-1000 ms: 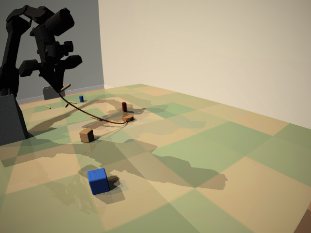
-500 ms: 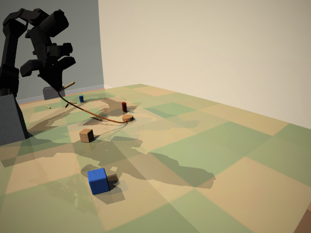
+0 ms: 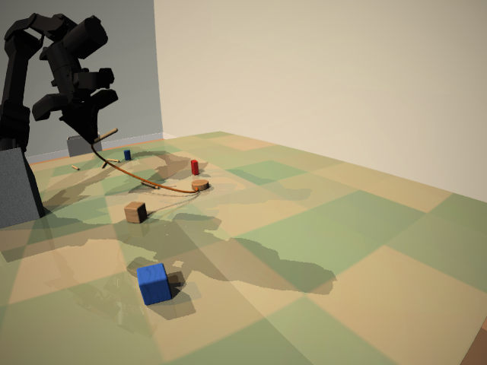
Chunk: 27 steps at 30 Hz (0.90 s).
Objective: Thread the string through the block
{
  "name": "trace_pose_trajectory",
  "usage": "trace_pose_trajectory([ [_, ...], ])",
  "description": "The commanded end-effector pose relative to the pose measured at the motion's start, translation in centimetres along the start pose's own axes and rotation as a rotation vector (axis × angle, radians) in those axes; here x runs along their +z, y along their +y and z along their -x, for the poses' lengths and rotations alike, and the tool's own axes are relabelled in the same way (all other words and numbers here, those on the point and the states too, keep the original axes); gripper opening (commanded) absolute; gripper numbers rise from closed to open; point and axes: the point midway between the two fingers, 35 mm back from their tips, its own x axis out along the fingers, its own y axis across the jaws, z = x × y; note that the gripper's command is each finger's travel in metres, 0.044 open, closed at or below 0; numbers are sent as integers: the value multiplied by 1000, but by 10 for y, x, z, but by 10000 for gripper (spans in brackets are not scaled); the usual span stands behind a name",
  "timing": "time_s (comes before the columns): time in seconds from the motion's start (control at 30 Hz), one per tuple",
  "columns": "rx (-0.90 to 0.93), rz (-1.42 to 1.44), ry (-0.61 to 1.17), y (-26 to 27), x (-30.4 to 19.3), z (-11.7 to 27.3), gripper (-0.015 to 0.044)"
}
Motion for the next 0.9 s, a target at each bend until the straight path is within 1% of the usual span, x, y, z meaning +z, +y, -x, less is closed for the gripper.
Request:
trace_pose_trajectory([
  [0.0, 2, -3, 21, 1, 1, -5, 0],
  [0.87, 13, 19, 142, 8, -1, -36, 0],
])
